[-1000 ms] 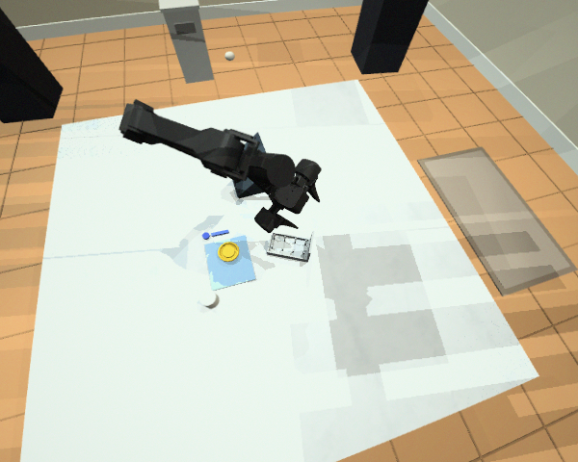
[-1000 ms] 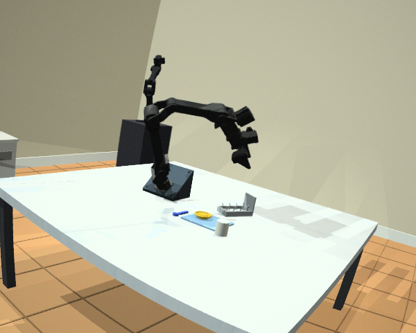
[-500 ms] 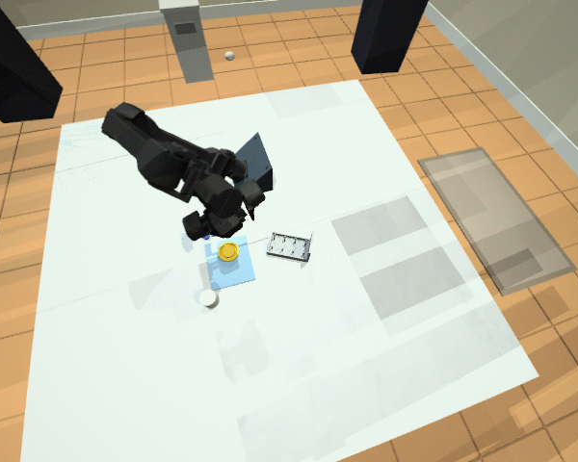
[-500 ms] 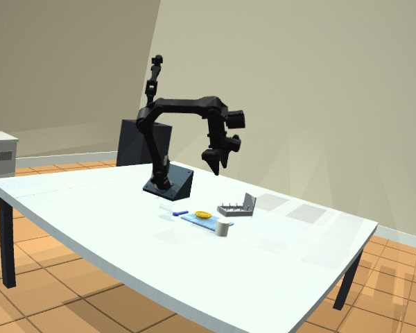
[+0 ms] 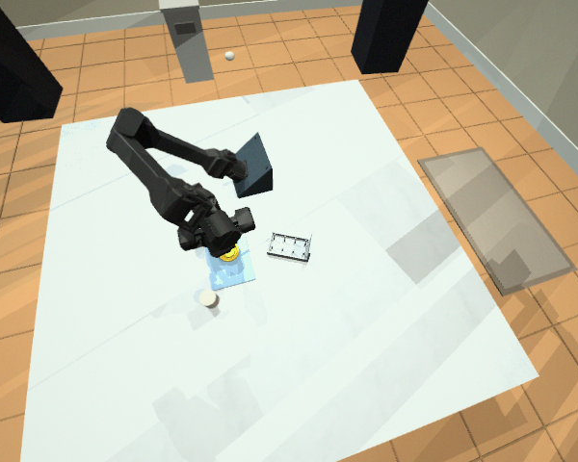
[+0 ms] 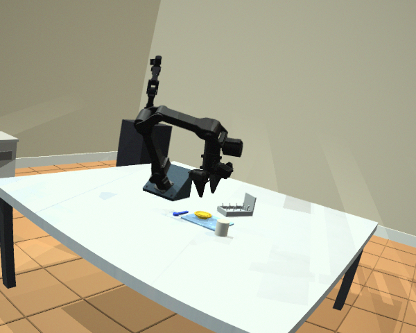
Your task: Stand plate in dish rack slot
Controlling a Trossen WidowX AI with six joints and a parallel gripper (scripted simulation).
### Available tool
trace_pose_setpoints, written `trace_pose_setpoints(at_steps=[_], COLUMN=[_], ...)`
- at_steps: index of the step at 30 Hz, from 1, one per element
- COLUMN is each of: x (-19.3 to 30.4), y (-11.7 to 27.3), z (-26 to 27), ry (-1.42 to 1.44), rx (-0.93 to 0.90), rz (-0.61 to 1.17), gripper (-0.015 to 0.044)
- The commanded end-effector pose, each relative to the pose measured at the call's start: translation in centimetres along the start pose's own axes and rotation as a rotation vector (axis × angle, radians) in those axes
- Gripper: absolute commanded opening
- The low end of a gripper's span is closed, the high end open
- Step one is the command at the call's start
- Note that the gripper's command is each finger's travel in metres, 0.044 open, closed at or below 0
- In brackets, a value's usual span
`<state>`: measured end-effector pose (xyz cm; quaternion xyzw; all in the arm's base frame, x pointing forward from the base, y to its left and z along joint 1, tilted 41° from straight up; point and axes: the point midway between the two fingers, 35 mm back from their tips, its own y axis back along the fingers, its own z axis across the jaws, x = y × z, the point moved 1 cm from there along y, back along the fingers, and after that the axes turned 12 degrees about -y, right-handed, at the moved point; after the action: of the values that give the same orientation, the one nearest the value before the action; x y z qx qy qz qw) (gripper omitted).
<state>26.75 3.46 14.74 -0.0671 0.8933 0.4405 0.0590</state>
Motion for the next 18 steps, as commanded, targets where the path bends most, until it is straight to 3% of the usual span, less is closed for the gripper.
trace_pose_setpoints(at_steps=[1,18], x=[0.5,0.0], y=[-2.5,-4.8], z=[-0.1,0.1], ry=[-0.026,-0.028], rx=[0.043,0.044], rz=[0.024,0.025], gripper=[0.04,0.04])
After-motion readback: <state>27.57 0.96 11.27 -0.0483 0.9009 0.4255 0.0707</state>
